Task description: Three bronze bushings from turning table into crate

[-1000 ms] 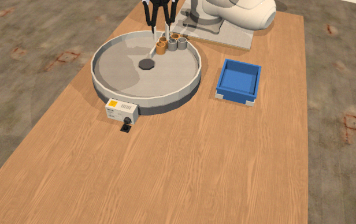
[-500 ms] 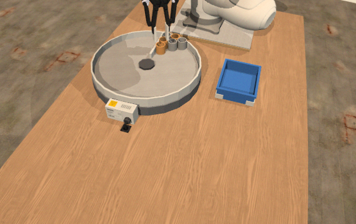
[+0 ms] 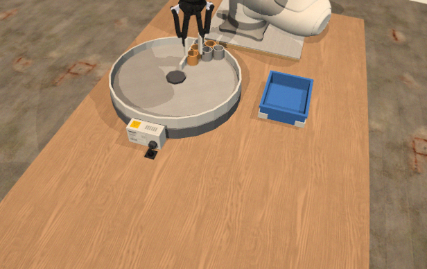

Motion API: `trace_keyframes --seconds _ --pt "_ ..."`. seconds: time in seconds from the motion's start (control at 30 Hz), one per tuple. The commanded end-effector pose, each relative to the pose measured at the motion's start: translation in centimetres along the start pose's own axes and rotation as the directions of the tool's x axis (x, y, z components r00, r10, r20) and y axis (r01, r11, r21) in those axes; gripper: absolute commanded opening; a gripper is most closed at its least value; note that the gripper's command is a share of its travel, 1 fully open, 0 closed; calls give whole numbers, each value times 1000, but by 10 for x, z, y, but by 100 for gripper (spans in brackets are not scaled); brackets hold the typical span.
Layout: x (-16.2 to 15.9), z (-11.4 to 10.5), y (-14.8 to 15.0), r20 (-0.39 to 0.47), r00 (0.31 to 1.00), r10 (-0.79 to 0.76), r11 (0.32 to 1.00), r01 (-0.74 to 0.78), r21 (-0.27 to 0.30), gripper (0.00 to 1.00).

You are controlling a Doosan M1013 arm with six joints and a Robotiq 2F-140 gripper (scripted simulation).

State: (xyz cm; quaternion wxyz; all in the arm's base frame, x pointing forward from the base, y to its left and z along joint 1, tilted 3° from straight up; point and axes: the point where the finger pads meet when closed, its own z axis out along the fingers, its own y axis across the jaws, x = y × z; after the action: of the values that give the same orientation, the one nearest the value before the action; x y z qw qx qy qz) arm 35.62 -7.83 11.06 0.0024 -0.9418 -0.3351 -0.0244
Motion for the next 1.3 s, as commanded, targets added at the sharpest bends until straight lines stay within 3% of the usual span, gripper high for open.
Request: trace_keyframes --seconds 0.0,0.87,1.27 --pt "0 0 0 0 1000 0 1000 0 0 28" --pt "0 0 0 0 1000 0 1000 0 0 28" --pt "0 12 0 0 1000 0 1000 0 0 28"
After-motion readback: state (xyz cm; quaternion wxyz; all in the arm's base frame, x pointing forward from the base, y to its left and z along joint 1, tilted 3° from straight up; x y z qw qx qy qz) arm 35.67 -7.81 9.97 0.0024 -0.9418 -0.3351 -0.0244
